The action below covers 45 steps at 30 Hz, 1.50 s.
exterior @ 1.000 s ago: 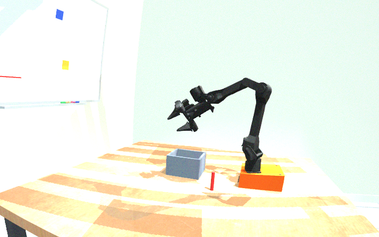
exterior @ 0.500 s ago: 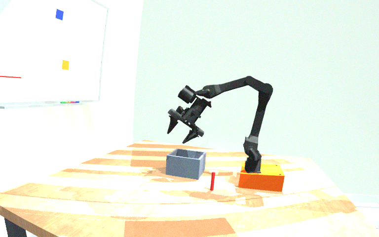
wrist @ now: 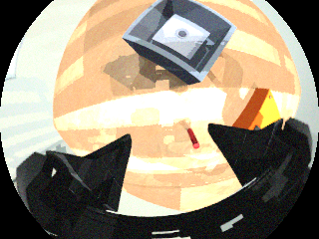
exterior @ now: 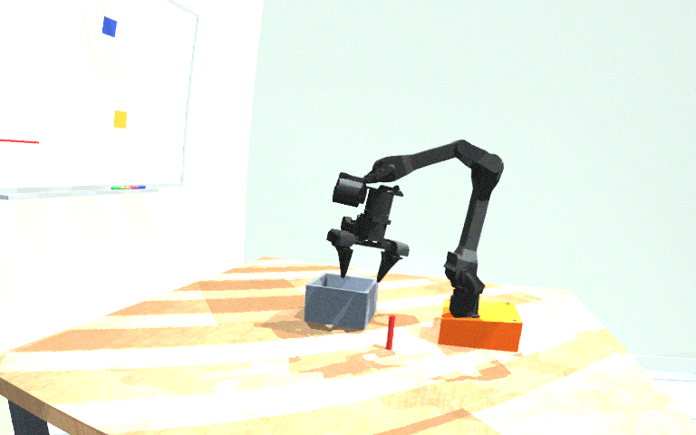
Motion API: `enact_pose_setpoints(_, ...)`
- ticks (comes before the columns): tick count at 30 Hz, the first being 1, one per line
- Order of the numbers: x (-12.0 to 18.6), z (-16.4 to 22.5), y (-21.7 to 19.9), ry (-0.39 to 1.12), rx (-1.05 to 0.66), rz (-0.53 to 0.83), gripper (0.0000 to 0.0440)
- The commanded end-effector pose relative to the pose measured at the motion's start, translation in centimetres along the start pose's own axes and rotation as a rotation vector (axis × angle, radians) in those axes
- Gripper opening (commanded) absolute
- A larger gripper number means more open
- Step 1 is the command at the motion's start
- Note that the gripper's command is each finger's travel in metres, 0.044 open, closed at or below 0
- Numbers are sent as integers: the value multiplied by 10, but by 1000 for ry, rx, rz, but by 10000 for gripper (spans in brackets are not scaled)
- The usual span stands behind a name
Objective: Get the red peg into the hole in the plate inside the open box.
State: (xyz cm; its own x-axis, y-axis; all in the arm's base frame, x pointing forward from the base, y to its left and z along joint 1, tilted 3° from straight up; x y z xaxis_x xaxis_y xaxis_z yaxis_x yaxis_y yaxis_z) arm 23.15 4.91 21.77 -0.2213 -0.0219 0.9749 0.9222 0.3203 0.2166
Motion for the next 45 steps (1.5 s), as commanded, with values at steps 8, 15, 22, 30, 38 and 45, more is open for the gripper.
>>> enact_pose_setpoints(8, -20, 28, -20, -26, -24, 167, 440)
enact_pose_setpoints(15, -44, 38, -29, -48, -40, 214, 440)
enact_pose_setpoints(22, -76, 47, -37, -66, -45, 206, 440)
enact_pose_setpoints(30, -102, 55, -48, -80, -47, 195, 407)
enact_pose_setpoints(38, -111, 57, -56, -56, -54, 235, 220)
enact_pose_setpoints(45, -111, 54, -55, -15, -35, 263, 37)
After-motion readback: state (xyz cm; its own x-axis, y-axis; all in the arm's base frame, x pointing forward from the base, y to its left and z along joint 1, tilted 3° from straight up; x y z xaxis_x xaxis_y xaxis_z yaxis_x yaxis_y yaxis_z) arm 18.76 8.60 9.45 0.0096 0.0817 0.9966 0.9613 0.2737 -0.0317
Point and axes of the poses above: the point midway between the two fingers, 35 mm back from their tips, its own x axis back along the fingers, its own y axis across the jaws, z = x × y, the point moved 9 cm from there along x, back along the fingers, and after that the axes turned 11 degrees about -x, right-handed, at the moved point
